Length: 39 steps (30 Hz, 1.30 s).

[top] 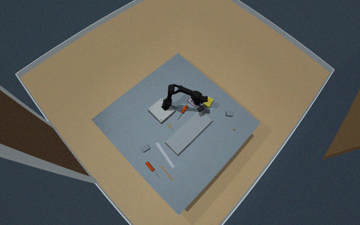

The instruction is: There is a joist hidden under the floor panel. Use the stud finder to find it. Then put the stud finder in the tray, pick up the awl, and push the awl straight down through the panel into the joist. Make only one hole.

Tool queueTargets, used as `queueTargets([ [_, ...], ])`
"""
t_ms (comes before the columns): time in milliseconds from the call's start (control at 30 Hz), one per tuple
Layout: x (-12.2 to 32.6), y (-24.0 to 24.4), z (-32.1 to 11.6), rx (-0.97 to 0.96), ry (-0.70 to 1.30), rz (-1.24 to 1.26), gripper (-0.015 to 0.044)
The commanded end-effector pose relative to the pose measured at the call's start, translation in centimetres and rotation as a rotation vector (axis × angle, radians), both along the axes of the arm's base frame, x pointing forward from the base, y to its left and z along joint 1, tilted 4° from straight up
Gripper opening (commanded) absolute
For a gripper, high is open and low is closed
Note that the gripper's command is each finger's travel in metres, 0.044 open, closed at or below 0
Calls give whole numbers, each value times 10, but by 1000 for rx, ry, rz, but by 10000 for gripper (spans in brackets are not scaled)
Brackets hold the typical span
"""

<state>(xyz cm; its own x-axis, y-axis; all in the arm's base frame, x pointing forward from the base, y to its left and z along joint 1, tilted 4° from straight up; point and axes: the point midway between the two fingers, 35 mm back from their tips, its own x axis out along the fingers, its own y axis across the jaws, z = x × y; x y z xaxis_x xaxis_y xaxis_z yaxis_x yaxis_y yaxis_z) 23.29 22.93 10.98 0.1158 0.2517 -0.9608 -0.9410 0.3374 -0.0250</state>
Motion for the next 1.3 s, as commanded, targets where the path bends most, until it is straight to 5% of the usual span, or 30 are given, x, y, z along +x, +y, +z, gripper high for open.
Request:
queueTargets([
  [0,25,-62,-10,-40,23,-185,440],
  [333,27,-209,-35,-105,122,-653,440],
  [700,-48,-324,-60,-120,272,-1157,440],
  [833,-79,-343,-67,-111,324,-1306,440],
  [1267,-83,-338,-68,-110,327,-1313,440],
])
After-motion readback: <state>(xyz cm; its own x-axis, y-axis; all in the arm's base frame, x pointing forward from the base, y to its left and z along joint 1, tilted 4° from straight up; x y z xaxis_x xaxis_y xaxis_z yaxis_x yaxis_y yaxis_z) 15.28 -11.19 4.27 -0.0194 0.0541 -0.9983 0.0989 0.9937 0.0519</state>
